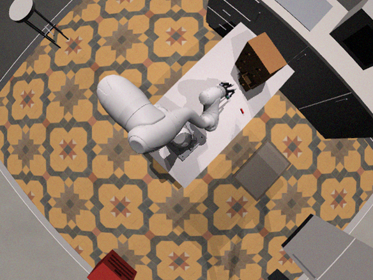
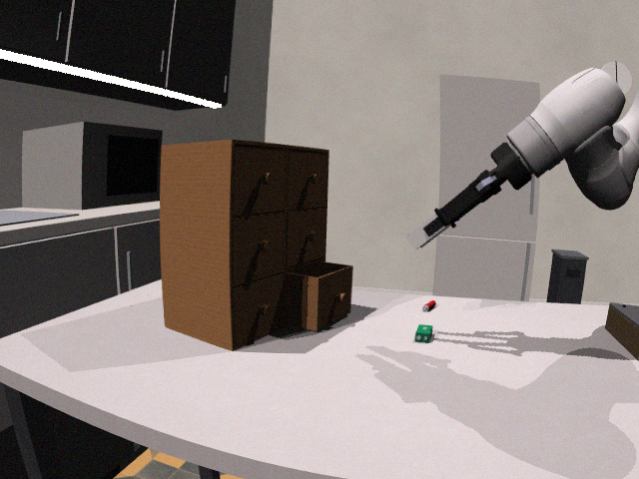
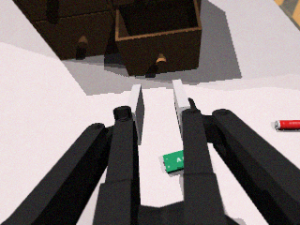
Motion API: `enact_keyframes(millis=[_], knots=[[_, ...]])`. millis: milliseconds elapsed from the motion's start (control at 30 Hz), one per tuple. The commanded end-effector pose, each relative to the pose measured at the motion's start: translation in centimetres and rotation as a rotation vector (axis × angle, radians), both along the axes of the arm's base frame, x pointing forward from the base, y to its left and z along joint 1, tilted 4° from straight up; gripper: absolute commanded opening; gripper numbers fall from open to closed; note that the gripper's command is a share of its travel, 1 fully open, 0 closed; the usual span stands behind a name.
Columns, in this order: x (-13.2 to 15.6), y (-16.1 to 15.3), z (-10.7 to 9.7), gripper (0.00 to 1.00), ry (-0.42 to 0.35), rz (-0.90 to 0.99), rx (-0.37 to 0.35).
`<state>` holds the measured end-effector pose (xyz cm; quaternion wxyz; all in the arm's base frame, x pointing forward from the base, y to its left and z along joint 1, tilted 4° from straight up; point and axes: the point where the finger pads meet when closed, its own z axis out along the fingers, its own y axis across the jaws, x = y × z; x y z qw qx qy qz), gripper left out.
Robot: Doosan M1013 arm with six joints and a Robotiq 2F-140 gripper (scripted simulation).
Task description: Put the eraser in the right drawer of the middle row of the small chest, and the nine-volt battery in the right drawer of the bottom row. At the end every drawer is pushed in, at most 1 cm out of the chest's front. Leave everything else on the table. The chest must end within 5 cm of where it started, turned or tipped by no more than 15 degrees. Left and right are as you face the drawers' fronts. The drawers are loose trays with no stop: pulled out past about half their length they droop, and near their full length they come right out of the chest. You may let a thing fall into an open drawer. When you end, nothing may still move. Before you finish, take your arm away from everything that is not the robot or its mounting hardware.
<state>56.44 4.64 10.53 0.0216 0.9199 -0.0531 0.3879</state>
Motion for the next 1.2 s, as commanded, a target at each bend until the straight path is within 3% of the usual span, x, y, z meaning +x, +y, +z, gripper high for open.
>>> enact_keyframes(millis=[0, 633, 1167], knots=[[-0.2, -0.1, 0.2, 0.20, 0.053, -0.023, -0.021], [-1.0, 0.0, 1.2, 0.20, 0.157, -0.024, -0.007], [-2.8, 0.4, 3.1, 0.20, 0.339, -0.023, 0.022]])
